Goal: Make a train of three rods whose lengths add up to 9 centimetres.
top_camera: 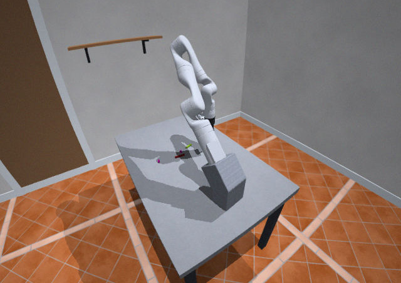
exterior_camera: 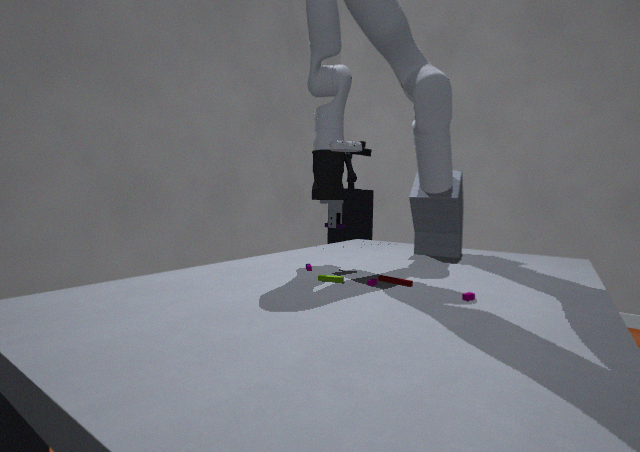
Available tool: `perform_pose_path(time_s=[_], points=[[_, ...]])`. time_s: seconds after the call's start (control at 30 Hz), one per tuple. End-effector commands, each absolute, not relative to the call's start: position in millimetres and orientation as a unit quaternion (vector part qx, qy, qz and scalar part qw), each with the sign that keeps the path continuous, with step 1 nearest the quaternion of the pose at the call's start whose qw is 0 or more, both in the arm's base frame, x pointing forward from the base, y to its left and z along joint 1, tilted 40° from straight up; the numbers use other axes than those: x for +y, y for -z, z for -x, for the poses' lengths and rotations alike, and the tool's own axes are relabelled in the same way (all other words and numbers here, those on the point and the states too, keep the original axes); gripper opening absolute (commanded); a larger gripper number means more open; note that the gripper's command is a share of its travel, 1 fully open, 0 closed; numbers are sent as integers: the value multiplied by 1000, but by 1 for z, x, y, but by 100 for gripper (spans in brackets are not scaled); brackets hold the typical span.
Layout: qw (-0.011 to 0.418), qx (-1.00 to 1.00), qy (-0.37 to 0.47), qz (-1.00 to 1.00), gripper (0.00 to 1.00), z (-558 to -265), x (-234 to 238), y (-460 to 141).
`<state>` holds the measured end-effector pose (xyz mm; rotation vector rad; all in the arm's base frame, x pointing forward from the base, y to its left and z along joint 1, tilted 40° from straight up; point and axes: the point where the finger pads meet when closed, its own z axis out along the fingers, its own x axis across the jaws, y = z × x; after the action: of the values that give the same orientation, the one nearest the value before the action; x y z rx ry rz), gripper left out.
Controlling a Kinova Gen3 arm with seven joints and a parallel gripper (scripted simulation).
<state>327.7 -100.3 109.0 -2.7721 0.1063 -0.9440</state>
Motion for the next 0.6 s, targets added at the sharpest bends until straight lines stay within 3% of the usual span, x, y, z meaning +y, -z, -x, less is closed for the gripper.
perform_pose_path(time_s=[0.0, 0.57], points=[[102, 37, 323, 940, 24, -327, -103, -112], [102, 37, 323, 940, 24, -326, -103, -114]])
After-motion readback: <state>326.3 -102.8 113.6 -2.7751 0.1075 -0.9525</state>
